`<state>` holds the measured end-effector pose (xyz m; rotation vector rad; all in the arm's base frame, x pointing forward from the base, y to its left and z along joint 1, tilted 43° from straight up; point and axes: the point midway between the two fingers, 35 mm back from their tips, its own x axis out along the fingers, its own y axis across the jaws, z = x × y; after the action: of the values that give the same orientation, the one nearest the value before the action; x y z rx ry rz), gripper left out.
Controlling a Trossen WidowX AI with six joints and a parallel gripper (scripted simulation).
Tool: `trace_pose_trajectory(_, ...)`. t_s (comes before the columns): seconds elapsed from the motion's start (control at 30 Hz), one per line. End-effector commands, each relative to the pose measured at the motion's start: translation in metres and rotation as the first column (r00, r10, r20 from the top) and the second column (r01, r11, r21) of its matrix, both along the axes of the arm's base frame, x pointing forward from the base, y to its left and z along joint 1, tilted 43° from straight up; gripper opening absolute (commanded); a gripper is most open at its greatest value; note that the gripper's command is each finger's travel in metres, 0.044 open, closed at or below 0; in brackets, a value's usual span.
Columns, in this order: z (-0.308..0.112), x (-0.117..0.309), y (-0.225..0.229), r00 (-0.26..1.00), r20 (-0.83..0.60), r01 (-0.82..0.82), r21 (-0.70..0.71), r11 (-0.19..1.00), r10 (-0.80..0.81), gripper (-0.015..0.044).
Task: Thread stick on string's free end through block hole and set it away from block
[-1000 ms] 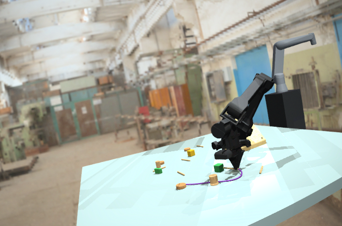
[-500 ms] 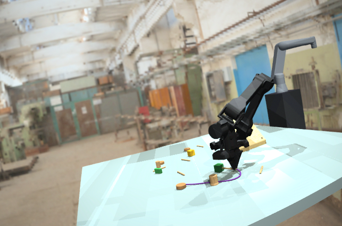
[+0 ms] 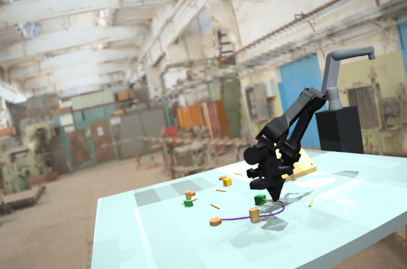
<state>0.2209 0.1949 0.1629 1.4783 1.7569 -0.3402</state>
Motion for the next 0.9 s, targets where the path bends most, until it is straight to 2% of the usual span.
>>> trace_pose_trajectory(0.0,-0.008,0.002,-0.003,1.000,-0.010,-0.005,-0.001,1.000,0.005,0.0000)
trace_pose_trajectory(0.87,-0.027,0.013,-0.023,1.000,-0.011,-0.006,-0.001,1.000,0.006,0.0000)
